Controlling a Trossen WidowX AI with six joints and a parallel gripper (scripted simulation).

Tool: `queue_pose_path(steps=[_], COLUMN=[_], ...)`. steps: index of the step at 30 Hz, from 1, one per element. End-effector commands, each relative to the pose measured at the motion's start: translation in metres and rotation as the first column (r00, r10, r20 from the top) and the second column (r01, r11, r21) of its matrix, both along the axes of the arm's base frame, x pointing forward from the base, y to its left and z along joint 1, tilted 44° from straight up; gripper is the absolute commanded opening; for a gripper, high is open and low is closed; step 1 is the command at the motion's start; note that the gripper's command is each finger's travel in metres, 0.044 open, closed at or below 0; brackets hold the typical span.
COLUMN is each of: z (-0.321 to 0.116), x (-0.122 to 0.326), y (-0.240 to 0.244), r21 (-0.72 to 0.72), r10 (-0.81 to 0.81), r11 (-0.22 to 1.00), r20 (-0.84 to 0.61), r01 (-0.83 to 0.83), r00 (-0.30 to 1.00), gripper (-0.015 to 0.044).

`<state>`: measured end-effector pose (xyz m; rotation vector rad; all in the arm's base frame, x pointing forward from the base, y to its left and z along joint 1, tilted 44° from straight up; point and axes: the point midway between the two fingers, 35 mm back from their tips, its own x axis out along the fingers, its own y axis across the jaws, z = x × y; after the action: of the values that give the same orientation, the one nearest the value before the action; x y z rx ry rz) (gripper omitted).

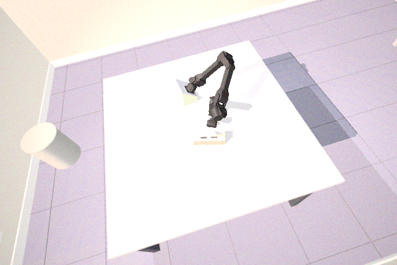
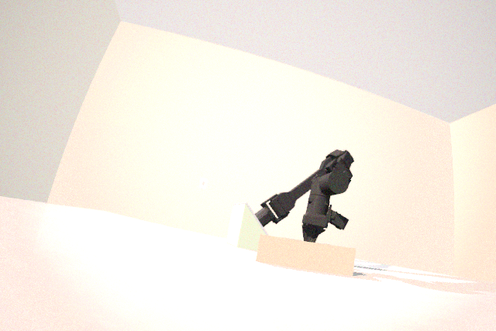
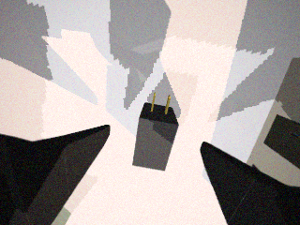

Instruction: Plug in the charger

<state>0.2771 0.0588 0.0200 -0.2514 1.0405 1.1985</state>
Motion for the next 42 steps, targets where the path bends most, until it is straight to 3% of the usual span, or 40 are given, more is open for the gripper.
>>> queue_pose_path(steps=[1,8,20,26,29,42], z=[-0.006,-0.011,-0.008,-0.008,-0.005,0.029], x=[-0.002,-0.002,-0.001,-0.001,0.000,-0.003], y=[0.006,0.011,0.008,0.008,0.005,-0.031], r21=[0.007,0.008,0.002,0.002,0.001,0.005], r10=[-0.004,-0.004,0.001,0.001,0.001,-0.004], r11=[1.000,1.000,1.000,1.000,1.000,1.000], r20=[-0.009,-0.009,-0.002,-0.002,-0.002,-0.009], r01=[0.004,0.004,-0.001,-0.001,-0.001,0.004], r00=[1.000,1.000,1.000,1.000,1.000,1.000], gripper=[0.0440,0.0440,0.0125,0.0085,0.0006,0.0000])
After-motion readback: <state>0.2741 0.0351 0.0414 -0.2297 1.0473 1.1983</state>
